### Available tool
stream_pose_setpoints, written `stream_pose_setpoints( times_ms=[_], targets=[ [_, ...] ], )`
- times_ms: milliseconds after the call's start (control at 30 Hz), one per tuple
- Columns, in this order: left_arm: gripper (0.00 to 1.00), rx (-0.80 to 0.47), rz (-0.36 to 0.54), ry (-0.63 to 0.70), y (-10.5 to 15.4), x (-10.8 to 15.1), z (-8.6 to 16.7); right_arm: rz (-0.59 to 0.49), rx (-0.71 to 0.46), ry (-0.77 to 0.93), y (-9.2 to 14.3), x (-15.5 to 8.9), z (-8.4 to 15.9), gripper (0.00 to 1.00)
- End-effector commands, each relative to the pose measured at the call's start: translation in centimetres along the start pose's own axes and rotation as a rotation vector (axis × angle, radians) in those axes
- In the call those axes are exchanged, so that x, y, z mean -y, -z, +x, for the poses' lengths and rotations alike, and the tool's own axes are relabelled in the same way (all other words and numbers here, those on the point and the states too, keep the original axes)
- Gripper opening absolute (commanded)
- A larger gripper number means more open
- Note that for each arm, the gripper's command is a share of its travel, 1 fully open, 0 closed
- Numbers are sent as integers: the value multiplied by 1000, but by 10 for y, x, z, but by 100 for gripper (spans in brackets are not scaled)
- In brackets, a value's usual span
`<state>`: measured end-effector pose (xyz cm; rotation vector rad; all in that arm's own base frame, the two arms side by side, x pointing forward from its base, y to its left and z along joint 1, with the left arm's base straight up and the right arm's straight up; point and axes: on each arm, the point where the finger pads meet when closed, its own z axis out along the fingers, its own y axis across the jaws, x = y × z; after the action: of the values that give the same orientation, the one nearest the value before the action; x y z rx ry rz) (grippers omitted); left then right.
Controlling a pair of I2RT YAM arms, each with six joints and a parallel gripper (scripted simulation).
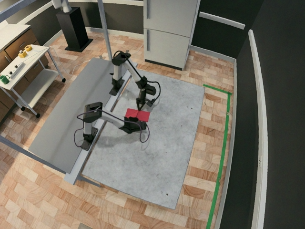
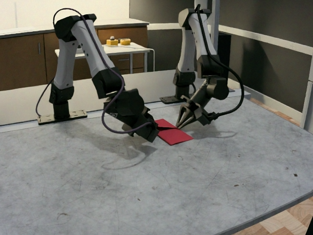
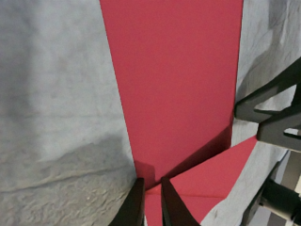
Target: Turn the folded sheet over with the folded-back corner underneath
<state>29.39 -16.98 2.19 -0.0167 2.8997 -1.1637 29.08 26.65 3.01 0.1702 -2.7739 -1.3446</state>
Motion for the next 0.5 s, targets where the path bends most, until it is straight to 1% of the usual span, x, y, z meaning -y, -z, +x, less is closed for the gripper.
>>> stream_pose_setpoints(
  times_ms=[0,267,467],
  targets=[
    [10,-8,-11,3,-5,-4,1,-2,2,0,-12,2,-3,31],
    [10,-8,-11,3,-5,-4,1,5,-4,-10,-25,5,0,31],
    [10,-8,-11,3,-5,-4,1,1,-1,-5,-27,3,-1,31]
  ],
)
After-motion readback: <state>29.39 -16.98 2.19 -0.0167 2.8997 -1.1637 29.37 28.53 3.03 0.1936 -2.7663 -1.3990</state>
